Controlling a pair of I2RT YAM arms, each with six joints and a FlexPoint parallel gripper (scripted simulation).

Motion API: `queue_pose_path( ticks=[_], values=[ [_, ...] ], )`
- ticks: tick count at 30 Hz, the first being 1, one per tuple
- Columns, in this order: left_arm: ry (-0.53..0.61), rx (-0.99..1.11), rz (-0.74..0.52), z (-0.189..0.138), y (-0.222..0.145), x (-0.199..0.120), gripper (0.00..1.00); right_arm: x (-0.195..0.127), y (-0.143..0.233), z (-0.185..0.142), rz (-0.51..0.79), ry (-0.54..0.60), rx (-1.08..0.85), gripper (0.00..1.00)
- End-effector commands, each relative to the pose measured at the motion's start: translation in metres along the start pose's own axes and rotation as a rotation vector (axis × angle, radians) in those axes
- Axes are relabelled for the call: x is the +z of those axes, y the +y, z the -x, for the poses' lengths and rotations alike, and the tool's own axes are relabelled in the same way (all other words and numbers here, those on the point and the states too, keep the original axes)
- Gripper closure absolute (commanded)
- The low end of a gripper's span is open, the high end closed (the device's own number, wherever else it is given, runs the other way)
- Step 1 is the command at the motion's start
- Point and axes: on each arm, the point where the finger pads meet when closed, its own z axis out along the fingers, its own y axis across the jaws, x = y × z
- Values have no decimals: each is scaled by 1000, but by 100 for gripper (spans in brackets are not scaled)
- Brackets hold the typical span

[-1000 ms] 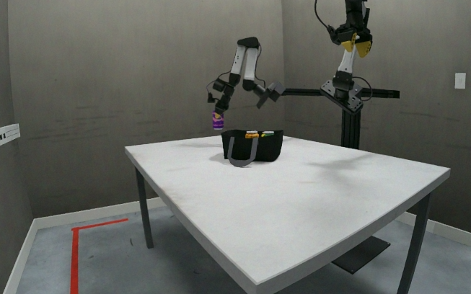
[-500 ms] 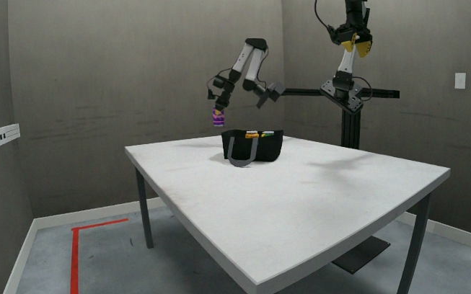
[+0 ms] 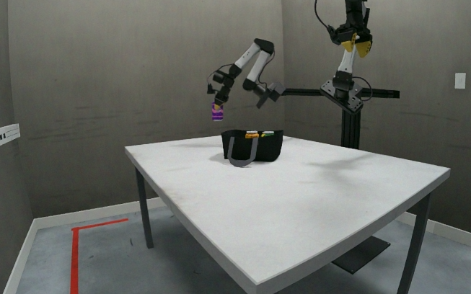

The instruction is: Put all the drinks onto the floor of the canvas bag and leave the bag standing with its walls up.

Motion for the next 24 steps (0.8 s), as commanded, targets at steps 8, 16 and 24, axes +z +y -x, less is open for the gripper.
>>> queue_pose_path(
  ticks=[8,16,24],
  values=[
    [14,-7,31,-2,1,-12,14,-8,-5,29,-10,-84,7,33],
    [14,-7,31,-2,1,-12,14,-2,-1,18,2,-67,4,33],
    [14,-7,31,-2,1,-12,14,-2,-6,-1,-86,-39,23,33]
  ],
)
